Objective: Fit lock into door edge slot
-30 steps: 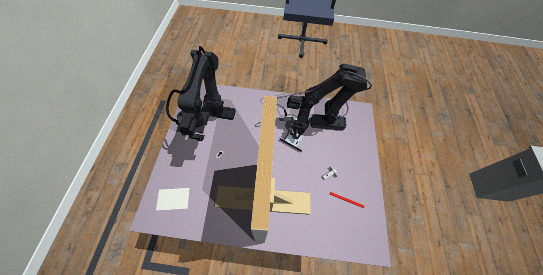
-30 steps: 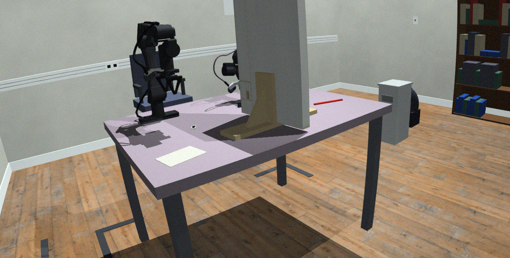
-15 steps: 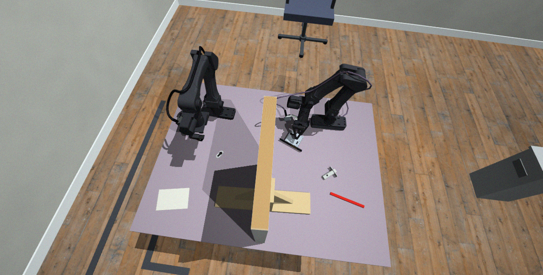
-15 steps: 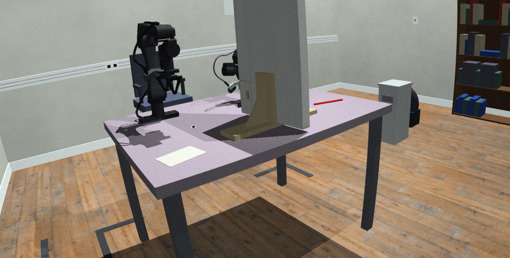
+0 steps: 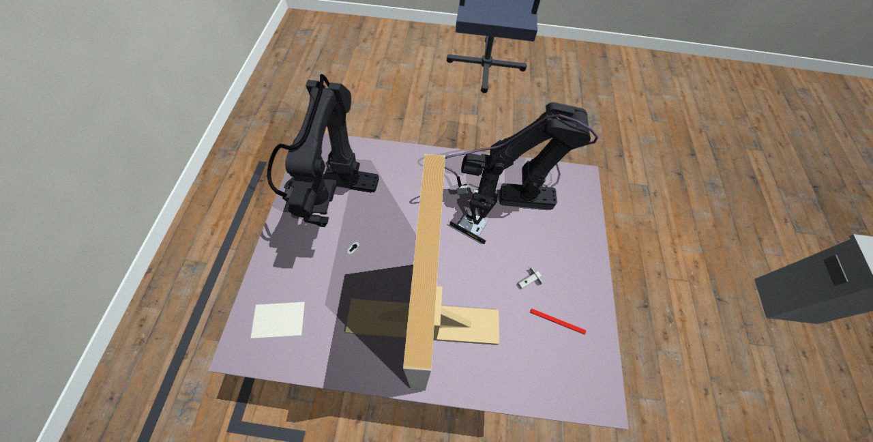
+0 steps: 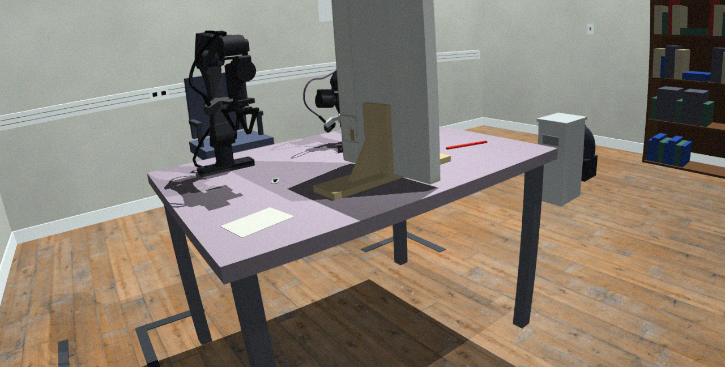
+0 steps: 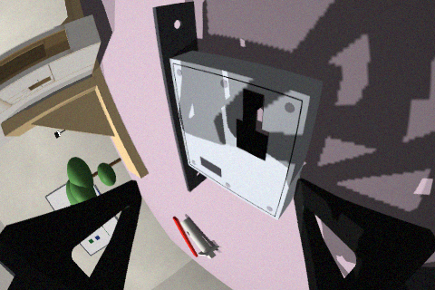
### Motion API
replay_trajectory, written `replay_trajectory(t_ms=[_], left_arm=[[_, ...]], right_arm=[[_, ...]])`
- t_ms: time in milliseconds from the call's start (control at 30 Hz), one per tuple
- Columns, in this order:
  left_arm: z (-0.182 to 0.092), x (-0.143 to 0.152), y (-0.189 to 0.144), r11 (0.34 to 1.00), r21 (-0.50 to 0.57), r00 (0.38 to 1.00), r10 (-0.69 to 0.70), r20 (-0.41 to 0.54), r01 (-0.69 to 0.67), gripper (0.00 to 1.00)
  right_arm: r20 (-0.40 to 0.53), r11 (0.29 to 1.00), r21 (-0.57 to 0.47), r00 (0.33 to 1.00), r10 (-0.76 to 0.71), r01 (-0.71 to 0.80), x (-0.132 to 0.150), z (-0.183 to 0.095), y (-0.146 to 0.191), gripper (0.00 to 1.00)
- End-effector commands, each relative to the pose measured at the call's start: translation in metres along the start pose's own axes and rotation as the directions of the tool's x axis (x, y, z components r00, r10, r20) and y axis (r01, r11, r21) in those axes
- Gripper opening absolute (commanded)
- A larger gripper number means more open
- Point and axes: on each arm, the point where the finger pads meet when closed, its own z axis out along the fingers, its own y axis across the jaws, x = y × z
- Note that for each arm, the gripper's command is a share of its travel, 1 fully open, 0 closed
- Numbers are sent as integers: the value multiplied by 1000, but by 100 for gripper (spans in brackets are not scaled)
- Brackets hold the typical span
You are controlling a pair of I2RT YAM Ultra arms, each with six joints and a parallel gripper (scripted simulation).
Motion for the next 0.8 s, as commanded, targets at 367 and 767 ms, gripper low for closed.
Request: replay_trajectory(t_ms=[367,767], left_arm=[[-14,-3,4,1000,-16,1000,-8,4,8,92],[-30,-4,2,1000,-5,1000,-8,8,8,92]], right_arm=[[7,1000,-3,1000,0,0,0,-3,-1,100],[7,1000,-3,1000,0,0,0,-3,-1,100]])
